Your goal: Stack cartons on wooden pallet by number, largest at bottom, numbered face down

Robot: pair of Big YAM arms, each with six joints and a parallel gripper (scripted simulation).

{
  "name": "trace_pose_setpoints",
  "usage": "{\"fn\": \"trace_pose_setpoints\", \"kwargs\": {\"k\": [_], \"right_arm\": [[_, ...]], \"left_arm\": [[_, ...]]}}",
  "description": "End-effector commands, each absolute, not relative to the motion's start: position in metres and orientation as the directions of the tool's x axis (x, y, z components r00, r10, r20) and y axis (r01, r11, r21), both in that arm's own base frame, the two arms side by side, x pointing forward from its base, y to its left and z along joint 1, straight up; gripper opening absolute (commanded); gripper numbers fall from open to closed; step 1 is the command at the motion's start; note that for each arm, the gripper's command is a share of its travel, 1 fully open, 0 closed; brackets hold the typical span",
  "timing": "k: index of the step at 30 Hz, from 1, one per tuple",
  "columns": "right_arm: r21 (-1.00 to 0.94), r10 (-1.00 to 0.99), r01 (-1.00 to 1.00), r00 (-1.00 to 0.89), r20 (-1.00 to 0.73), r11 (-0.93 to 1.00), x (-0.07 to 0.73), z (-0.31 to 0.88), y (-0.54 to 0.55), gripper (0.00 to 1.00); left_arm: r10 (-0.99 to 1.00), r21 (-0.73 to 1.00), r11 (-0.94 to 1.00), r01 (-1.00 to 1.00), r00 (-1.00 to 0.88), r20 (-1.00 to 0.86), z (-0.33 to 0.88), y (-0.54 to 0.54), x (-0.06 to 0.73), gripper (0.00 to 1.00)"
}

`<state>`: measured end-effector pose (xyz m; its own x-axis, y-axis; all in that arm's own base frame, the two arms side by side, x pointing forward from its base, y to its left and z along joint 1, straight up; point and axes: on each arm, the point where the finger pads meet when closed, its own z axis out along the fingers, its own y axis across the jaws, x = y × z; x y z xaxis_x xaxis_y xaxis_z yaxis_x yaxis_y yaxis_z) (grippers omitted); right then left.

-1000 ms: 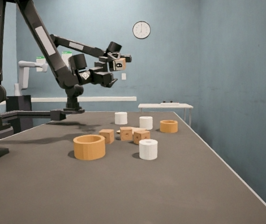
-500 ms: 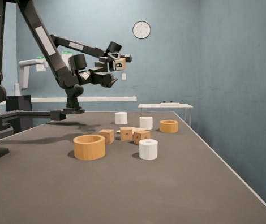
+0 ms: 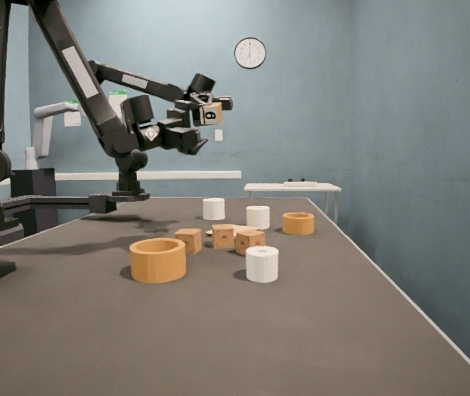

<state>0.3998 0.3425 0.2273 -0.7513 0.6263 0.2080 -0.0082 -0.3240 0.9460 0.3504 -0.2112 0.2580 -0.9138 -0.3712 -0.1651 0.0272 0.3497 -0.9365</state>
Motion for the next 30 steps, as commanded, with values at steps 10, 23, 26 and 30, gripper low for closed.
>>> {"fn": "trace_pose_setpoints", "kwargs": {"k": [10, 23, 26, 30], "right_arm": [[0.938, 0.625, -0.016, -0.750, 0.217, -0.345, 0.404, 0.229, 0.341, 1.00], [0.975, 0.795, -0.200, -0.573, -0.200, 0.101, 0.465, 0.231, 0.290, 1.00], [0.951, 0.795, -0.198, -0.523, -0.307, 0.237, 0.480, 0.225, 0.269, 1.00], [0.893, 0.762, -0.177, -0.469, -0.447, 0.414, 0.496, 0.217, 0.240, 1.00]], "left_arm": [[-0.377, -0.941, 0.337, 0.044, -0.909, -0.178, 0.276, -0.213, 0.359, 0.46], [-0.370, -0.924, 0.370, 0.090, -0.899, -0.236, 0.203, -0.154, 0.382, 0.46], [-0.364, -0.921, 0.375, 0.108, -0.896, -0.254, 0.186, -0.134, 0.392, 0.46], [-0.360, -0.917, 0.378, 0.125, -0.893, -0.270, 0.165, -0.108, 0.409, 0.46]]}}
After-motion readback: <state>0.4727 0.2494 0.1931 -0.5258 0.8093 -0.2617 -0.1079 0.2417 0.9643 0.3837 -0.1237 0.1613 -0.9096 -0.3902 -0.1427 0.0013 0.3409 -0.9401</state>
